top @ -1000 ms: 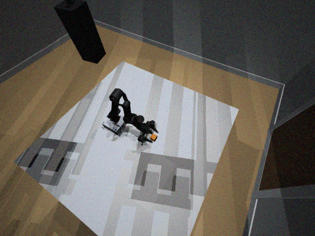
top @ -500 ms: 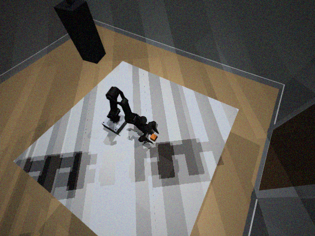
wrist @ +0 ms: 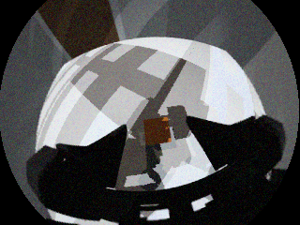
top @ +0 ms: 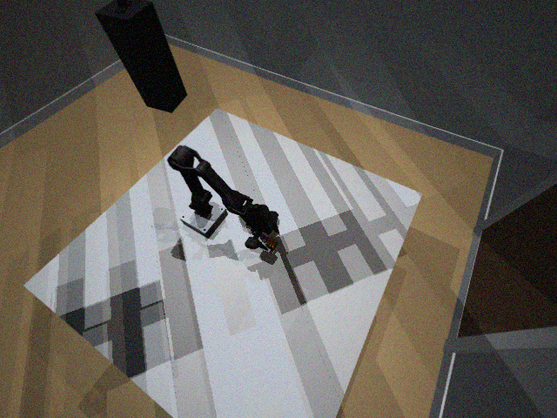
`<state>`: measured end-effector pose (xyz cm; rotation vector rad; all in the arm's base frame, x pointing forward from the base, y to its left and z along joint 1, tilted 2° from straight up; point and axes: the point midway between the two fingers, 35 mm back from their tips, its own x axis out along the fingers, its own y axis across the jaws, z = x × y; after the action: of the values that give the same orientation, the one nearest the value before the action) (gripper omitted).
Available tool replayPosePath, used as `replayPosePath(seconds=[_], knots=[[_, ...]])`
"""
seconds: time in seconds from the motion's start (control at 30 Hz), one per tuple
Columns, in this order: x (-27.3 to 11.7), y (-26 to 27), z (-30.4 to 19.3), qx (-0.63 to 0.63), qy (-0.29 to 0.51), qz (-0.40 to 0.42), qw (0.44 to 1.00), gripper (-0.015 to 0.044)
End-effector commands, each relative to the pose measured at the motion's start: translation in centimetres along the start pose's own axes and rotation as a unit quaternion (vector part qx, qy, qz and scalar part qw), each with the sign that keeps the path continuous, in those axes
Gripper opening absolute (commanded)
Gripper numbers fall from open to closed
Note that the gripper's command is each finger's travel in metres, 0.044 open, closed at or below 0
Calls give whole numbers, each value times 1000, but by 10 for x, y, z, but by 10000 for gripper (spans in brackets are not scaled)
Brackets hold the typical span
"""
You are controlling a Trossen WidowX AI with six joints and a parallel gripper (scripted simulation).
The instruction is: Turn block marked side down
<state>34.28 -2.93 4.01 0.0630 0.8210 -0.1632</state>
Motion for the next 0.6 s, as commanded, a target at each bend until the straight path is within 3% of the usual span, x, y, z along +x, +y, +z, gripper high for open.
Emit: replayPosePath(seconds=[0.0,0.37,0.57], knots=[[-49,-2,7,10,83,5,996,440],[-49,-2,7,10,86,5,996,440],[-43,-1,26,7,176,5,984,440]])
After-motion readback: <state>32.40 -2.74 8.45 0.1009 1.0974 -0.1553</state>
